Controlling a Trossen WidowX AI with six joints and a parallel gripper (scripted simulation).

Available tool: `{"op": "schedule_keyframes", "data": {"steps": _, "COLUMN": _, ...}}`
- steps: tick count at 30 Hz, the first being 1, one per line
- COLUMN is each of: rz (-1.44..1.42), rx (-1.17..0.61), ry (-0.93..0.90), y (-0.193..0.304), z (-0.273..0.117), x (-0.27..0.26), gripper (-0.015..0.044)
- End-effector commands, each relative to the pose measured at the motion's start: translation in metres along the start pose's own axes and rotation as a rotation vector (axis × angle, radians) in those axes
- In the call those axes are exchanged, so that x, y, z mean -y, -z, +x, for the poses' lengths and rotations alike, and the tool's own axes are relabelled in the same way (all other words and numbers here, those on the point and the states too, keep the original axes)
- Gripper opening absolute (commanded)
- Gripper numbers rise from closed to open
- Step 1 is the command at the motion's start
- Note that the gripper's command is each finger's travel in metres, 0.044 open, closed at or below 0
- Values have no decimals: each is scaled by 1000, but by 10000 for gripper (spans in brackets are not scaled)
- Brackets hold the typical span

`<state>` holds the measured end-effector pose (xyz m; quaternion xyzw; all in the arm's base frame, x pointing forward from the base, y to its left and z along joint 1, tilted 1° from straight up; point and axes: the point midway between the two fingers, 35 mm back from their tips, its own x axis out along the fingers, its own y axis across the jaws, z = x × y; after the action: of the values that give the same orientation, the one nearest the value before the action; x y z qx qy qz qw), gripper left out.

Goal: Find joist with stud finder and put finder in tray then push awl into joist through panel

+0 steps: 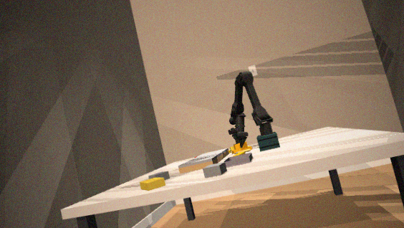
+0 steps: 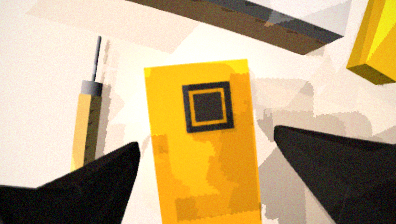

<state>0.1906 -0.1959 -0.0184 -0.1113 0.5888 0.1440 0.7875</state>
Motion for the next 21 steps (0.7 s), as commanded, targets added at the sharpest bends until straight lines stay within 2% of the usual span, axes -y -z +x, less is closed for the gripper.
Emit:
{"op": "schedule_keyframes", "data": {"steps": 1, "rz": -2, "rx": 1, "ry": -9, "y": 1, "z": 4, "x": -2, "gripper": 361}}
{"op": "schedule_keyframes", "data": {"steps": 2, "rz": -2, "rx": 1, "ry": -9, "y": 1, "z": 4, "x": -2, "gripper": 335}}
{"op": "schedule_keyframes", "data": {"steps": 21, "rz": -2, "rx": 1, "ry": -9, "y": 1, "z": 4, "x": -2, "gripper": 208}}
